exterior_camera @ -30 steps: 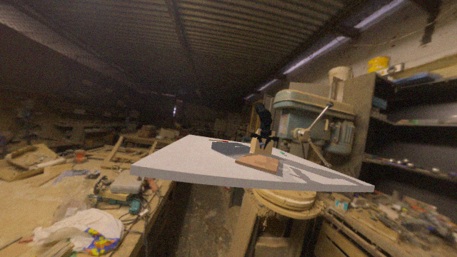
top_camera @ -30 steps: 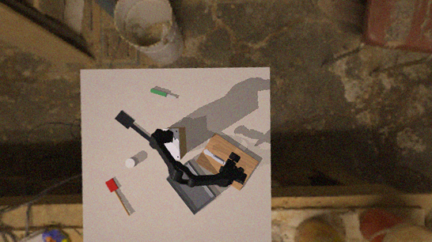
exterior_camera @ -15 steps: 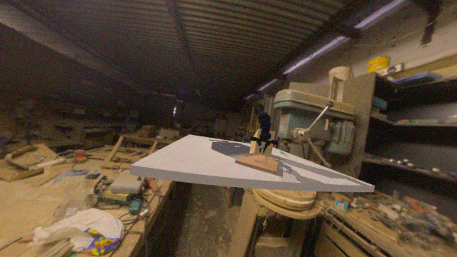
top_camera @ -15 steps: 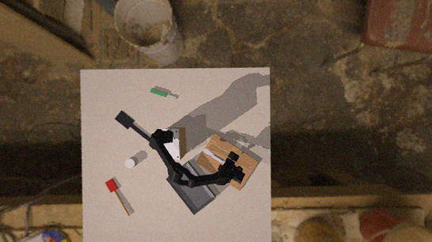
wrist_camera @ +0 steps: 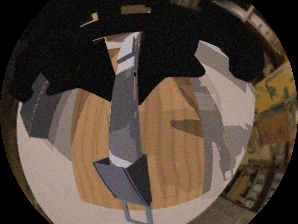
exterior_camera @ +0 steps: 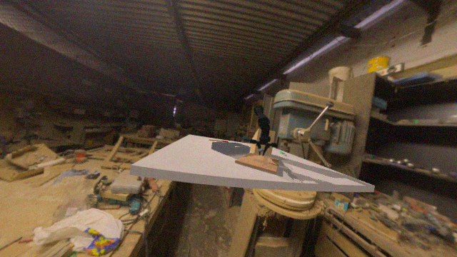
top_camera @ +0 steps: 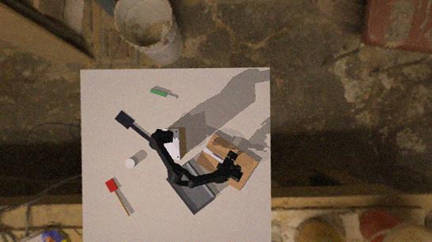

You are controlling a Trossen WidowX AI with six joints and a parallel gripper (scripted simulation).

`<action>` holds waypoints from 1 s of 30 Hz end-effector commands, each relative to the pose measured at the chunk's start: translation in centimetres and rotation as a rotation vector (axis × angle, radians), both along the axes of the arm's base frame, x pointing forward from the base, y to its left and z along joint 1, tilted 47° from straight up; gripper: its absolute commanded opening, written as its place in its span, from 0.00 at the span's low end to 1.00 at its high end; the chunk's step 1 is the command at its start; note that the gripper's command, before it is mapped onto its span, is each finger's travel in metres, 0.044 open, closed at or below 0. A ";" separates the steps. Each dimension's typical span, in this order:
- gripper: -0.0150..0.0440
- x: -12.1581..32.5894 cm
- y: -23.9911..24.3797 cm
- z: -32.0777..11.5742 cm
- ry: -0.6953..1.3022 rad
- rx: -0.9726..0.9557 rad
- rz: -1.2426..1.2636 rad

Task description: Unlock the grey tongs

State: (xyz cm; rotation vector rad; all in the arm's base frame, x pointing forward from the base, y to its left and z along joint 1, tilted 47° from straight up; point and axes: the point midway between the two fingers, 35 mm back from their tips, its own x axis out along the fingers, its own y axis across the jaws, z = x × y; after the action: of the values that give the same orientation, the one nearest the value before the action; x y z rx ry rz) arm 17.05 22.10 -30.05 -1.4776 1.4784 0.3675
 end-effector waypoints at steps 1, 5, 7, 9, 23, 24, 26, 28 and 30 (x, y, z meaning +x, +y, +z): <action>0.00 0.0 -0.1 0.0 -0.001 -0.001 0.006; 0.13 0.0 0.0 0.0 0.000 0.001 0.001; 0.22 0.0 0.0 0.0 0.000 0.001 0.001; 0.31 0.0 0.0 0.0 0.000 0.001 0.001; 0.93 0.0 0.0 0.0 0.000 0.001 0.001; 0.98 0.0 0.0 0.0 0.000 0.001 0.001; 1.00 0.0 0.0 0.0 0.000 0.001 0.001; 1.00 0.2 0.1 0.1 -0.001 -0.001 0.000; 1.00 1.0 0.7 0.9 -0.003 -0.010 -0.005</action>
State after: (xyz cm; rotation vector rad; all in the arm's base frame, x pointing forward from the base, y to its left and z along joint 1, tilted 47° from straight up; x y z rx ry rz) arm 17.07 21.95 -29.84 -1.4861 1.4888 0.3625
